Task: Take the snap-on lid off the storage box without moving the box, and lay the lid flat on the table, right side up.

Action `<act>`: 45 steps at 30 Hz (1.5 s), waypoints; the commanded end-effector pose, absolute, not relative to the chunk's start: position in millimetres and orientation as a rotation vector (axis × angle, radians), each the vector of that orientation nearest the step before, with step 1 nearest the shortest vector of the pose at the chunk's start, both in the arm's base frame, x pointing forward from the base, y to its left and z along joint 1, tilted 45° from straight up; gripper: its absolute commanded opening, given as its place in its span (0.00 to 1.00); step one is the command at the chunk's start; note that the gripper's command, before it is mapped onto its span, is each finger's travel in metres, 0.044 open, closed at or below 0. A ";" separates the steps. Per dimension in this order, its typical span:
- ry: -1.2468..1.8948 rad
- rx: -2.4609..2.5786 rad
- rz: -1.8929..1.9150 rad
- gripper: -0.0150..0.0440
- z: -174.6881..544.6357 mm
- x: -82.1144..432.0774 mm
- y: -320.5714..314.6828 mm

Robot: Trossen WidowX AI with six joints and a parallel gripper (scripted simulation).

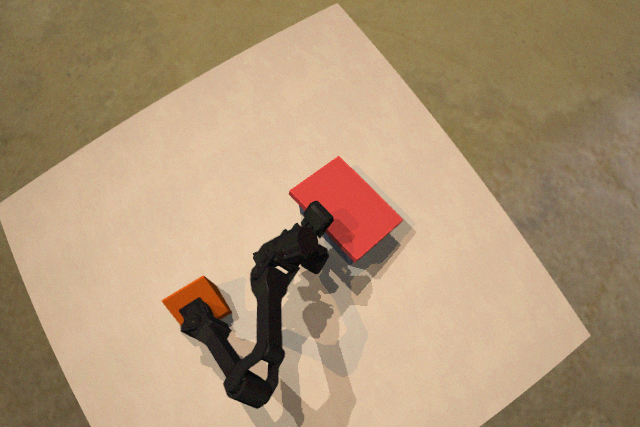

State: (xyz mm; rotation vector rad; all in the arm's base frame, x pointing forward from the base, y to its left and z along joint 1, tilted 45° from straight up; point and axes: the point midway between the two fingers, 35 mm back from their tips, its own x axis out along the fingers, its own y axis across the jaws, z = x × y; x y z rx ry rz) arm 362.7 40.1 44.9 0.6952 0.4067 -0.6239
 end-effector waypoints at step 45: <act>0.401 0.706 -0.617 0.25 87.8 398.0 89.0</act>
